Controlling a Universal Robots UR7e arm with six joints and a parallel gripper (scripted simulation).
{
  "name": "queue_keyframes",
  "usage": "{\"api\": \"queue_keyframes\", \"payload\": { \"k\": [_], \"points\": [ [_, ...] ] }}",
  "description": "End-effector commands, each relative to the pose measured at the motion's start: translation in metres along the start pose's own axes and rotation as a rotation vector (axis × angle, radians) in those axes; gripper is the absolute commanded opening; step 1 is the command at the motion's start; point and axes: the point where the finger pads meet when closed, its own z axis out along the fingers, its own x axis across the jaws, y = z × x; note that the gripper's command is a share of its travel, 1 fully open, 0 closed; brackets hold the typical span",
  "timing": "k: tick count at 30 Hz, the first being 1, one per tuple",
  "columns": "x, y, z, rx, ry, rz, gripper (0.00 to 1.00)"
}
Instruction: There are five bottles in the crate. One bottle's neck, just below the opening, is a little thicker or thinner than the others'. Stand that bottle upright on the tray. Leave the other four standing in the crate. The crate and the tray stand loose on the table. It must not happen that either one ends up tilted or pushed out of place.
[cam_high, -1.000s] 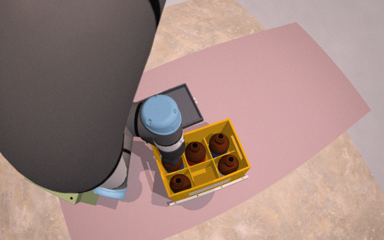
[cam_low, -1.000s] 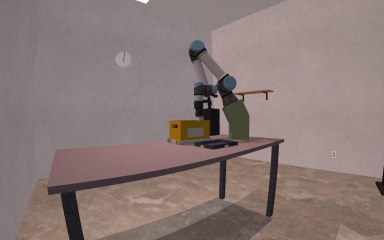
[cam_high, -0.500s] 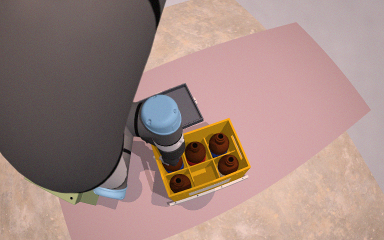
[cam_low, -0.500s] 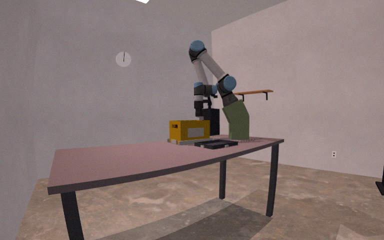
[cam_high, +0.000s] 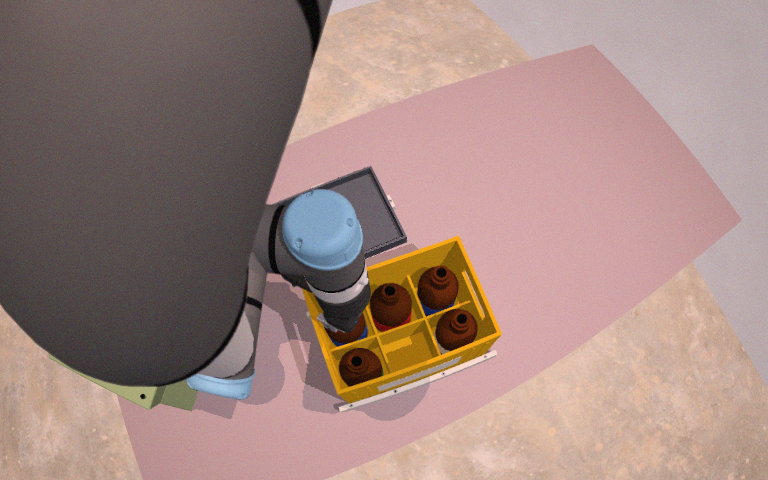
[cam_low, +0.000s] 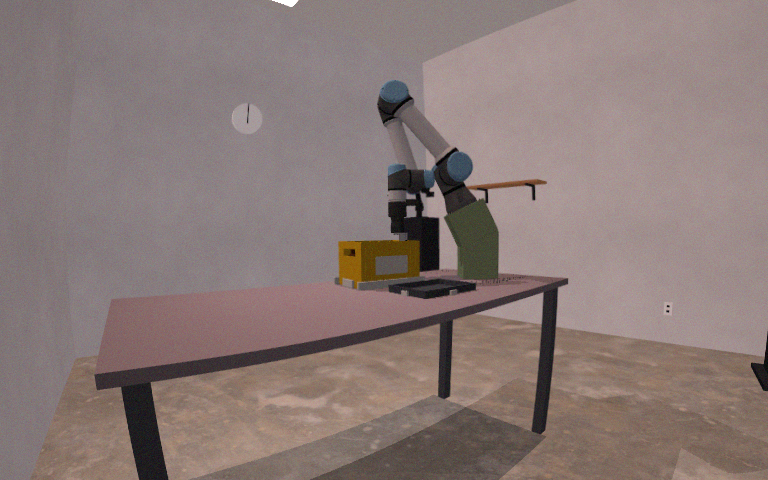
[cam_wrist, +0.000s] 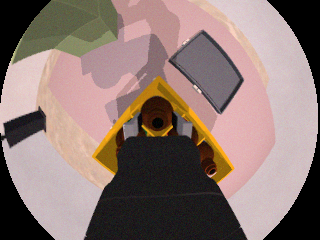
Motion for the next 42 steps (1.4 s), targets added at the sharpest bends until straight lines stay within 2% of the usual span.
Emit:
{"api": "queue_keyframes", "payload": {
  "k": [1,24,33,42],
  "points": [
    [0.000,0.003,0.000,-0.004,0.001,0.002,1.00],
    [0.000,0.002,-0.002,-0.004,0.001,0.002,1.00],
    [0.000,0.000,-0.010,-0.001,0.001,0.001,1.00],
    [0.000,0.000,-0.028,-0.001,0.000,0.000,1.00]
  ]
}}
